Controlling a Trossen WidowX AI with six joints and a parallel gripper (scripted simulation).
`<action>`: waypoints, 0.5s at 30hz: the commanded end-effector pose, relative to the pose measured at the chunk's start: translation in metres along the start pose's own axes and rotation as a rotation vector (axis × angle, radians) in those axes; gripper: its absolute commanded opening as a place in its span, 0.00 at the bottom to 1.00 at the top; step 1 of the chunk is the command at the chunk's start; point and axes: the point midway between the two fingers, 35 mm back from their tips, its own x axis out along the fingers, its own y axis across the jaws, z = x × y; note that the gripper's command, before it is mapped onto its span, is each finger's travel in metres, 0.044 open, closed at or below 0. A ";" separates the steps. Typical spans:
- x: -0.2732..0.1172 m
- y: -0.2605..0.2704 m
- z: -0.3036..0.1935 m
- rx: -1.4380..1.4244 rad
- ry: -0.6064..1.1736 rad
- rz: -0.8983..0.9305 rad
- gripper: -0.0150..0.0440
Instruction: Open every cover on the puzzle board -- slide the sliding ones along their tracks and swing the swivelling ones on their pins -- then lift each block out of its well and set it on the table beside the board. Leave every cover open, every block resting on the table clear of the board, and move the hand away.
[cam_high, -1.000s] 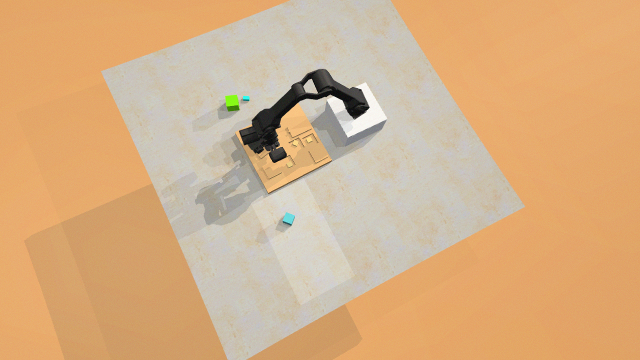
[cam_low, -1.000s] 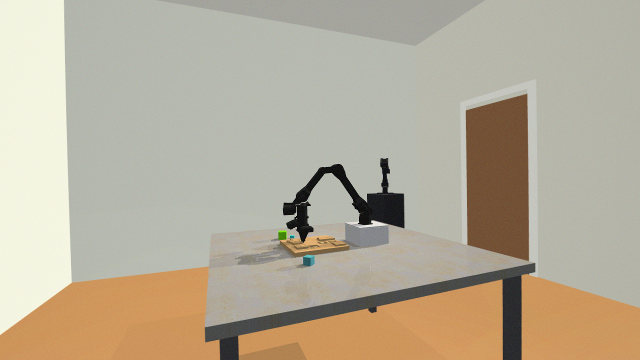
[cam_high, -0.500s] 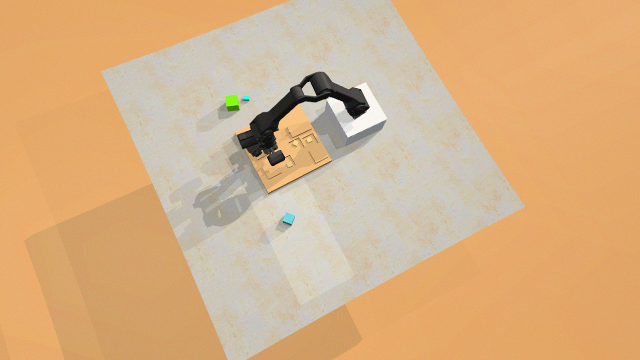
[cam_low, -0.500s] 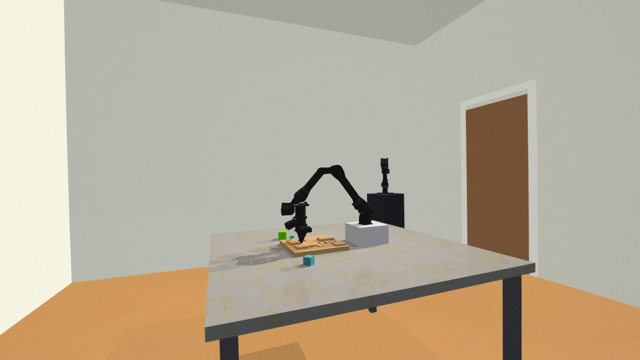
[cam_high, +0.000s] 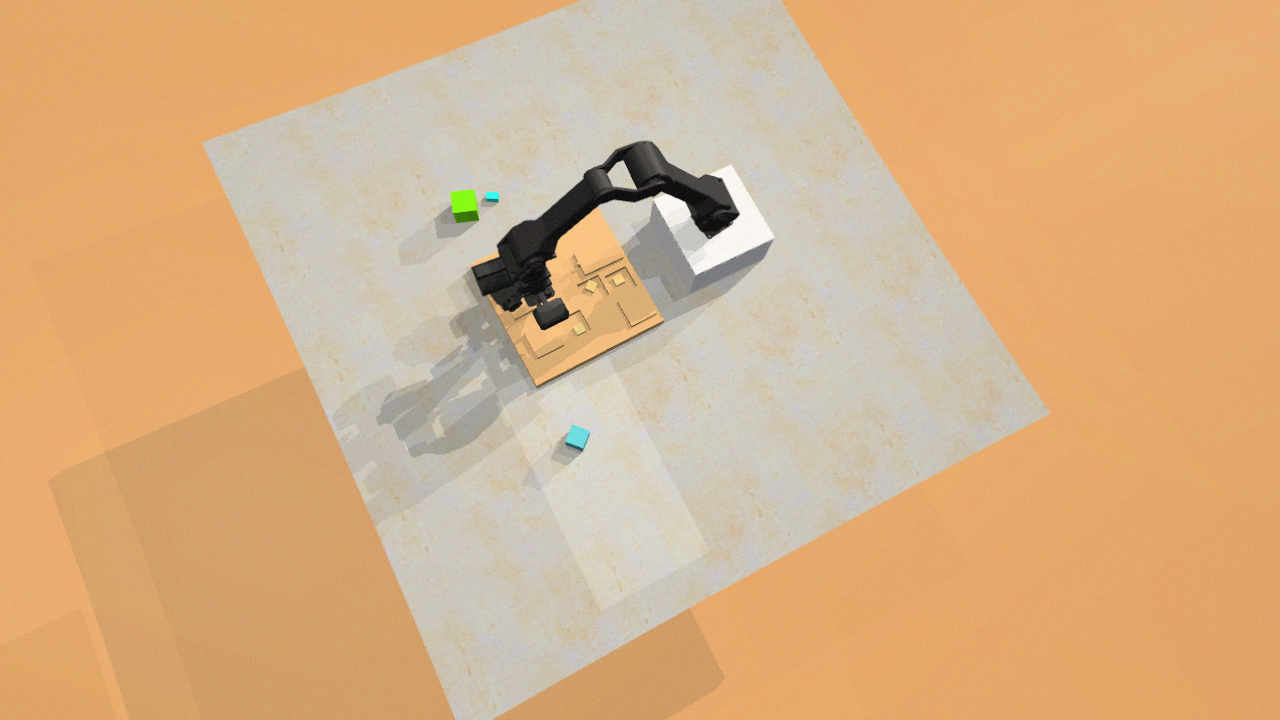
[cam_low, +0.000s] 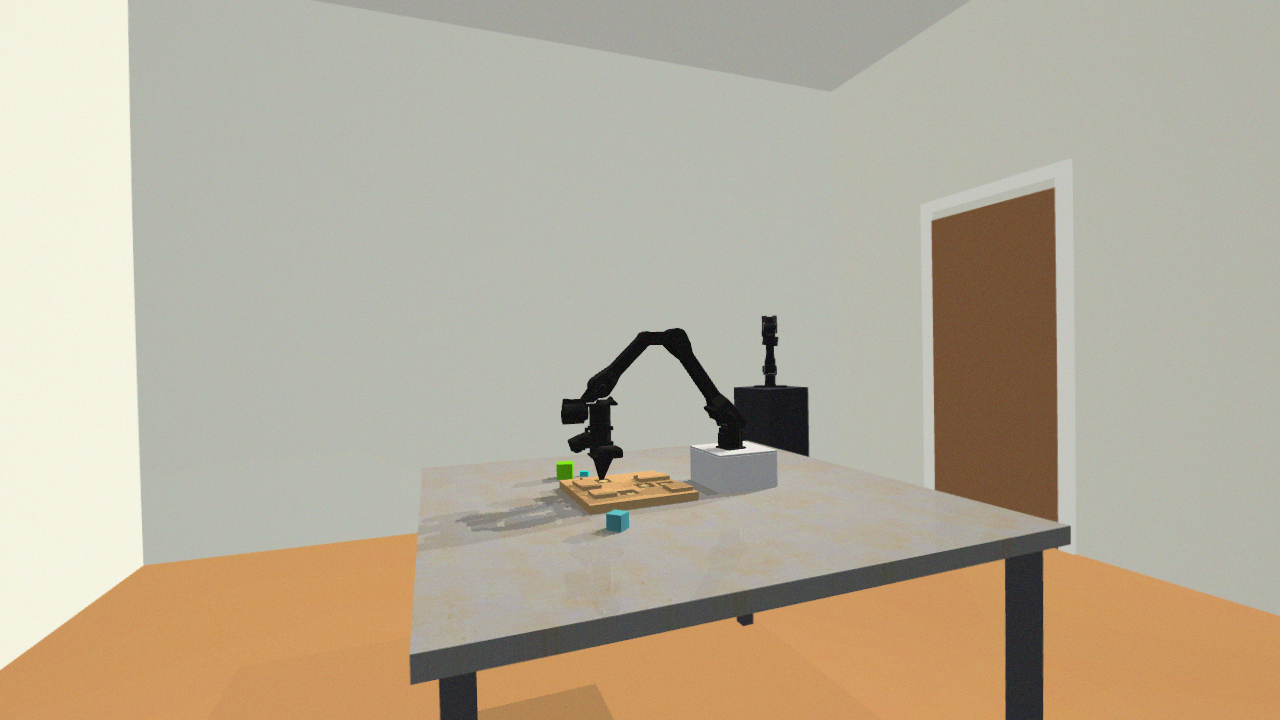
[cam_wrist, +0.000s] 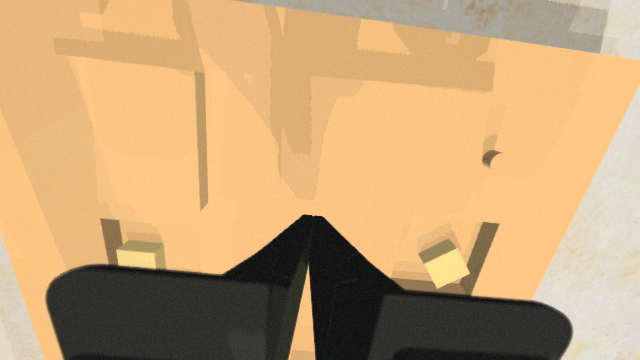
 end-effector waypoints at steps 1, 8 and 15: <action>-0.007 0.000 0.001 0.004 -0.001 0.001 0.25; -0.016 0.001 0.001 0.004 -0.002 0.001 0.25; -0.025 0.001 0.001 0.004 -0.002 0.001 0.25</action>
